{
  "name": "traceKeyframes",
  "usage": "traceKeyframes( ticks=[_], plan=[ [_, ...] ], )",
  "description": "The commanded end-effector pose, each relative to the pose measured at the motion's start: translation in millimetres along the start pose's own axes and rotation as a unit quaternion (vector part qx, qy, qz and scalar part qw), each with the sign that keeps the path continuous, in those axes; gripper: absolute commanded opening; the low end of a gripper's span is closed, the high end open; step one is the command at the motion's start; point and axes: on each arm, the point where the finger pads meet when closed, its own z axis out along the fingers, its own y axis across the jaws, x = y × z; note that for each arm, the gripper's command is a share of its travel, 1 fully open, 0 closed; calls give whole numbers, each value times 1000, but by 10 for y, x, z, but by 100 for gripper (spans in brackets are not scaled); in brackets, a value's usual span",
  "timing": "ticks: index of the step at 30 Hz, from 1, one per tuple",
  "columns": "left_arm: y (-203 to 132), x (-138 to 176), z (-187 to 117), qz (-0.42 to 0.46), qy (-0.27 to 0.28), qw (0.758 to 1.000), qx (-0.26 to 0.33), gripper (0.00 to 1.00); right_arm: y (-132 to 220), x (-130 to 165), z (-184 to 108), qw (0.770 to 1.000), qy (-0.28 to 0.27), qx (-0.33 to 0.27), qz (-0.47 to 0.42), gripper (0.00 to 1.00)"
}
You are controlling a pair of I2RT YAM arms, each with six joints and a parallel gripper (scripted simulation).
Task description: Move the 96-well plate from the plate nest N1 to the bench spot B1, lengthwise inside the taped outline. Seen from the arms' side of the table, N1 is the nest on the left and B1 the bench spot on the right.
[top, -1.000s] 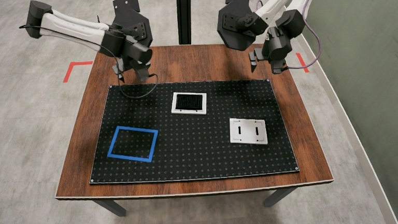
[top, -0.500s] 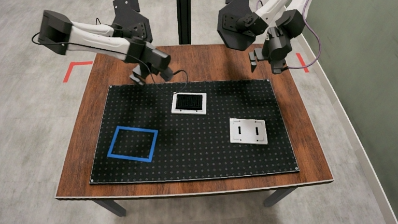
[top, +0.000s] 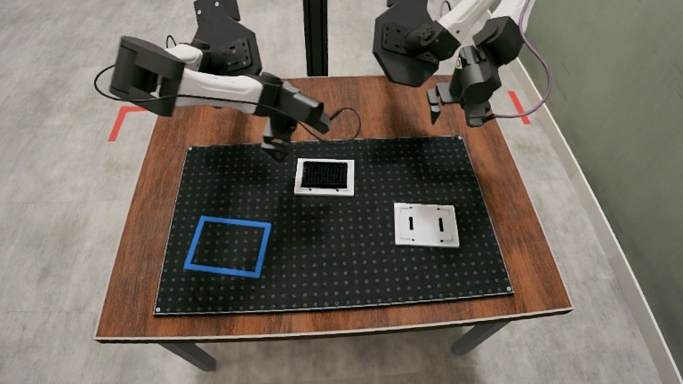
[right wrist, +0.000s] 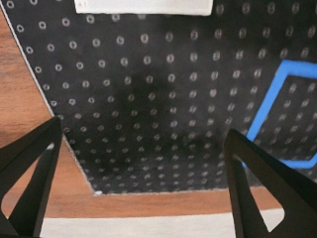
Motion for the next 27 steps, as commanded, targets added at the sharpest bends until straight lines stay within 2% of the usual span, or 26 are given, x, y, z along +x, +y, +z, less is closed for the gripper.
traceKeyframes(
  ticks=[1,4,7,21,27],
  plan=[
    [5,-5,-8,3,0,1000,2,100,-14,-303,34,998,-35,15,-52,100],
    [5,-5,-8,3,0,1000,2,100,29,-452,76,998,-38,17,-55,100],
    [5,-5,-8,3,0,1000,2,100,28,-474,120,998,-33,15,-51,100],
    [5,-5,-8,3,0,1000,2,100,206,-1118,341,997,-39,18,-58,100],
    [5,-5,-8,3,0,1000,2,100,129,-1151,278,997,-47,22,-49,100]
  ],
)
